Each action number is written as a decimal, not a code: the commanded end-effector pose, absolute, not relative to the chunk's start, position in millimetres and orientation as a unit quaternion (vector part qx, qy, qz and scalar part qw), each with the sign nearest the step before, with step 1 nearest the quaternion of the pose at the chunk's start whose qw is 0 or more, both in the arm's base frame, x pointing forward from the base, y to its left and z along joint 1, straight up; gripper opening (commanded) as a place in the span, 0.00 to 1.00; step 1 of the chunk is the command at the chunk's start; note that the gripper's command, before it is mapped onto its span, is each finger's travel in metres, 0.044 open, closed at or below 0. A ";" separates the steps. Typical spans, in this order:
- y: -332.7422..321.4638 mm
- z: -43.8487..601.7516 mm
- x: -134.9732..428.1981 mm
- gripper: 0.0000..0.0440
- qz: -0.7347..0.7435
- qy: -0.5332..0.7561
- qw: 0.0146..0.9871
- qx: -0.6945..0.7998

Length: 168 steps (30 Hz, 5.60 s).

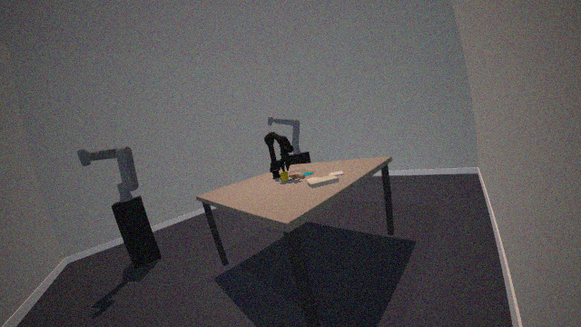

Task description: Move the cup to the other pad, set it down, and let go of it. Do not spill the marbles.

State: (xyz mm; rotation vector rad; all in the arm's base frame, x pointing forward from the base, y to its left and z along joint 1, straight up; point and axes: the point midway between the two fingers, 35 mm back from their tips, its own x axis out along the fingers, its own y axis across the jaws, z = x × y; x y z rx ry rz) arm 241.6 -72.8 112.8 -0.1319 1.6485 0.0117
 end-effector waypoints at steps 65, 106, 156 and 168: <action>-35.2 132.3 283.7 0.00 0.178 0.665 0.686 -0.235; 98.5 117.6 295.9 0.00 0.224 0.606 0.711 -0.278; 133.7 92.0 275.1 0.38 0.224 0.565 0.763 -0.219; 130.9 123.2 267.5 0.50 0.228 0.539 0.787 -0.195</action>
